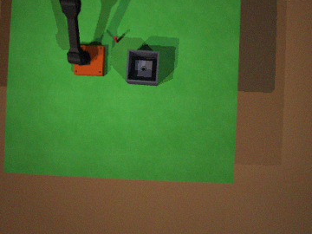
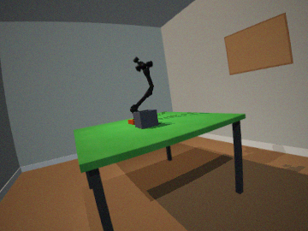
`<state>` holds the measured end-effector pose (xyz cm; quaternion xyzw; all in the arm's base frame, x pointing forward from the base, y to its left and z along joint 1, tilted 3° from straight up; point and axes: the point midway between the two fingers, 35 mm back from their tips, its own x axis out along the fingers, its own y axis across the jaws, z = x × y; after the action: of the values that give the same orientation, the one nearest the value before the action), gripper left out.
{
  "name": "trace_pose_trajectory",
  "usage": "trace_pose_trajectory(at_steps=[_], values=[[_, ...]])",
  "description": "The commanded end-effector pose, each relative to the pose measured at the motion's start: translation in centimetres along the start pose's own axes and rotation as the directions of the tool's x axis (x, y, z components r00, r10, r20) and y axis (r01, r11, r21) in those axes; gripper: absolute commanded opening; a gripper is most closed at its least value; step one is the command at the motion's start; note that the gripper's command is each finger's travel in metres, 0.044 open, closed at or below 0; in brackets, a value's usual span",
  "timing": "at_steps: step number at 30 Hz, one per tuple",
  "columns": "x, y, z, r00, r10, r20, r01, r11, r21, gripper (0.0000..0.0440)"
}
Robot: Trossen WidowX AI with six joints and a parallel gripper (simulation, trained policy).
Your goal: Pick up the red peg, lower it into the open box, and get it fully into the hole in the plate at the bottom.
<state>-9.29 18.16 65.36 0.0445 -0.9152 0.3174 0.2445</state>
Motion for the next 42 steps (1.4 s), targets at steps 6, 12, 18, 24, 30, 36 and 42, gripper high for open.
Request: trace_pose_trajectory(at_steps=[6,12,18,24,30,36,42], values=[[0.7,-2.2,1.9,0.998,-0.034,0.049,0.038,0.995,-0.095,0.044],[1.7,-5.2,4.8,0.99,-0.072,0.123,0.092,0.982,-0.167,0.044],[2.3,-8.5,8.0,0.971,-0.124,0.202,0.168,0.962,-0.215,0.044],[2.4,-11.6,11.0,0.942,-0.189,0.278,0.258,0.937,-0.237,0.044],[1.8,-14.4,13.7,0.898,-0.265,0.351,0.358,0.904,-0.233,0.044],[0.7,-17.1,16.3,0.838,-0.348,0.421,0.463,0.861,-0.211,0.044],[-1.1,-19.6,18.7,0.759,-0.437,0.483,0.572,0.801,-0.175,0.044]])
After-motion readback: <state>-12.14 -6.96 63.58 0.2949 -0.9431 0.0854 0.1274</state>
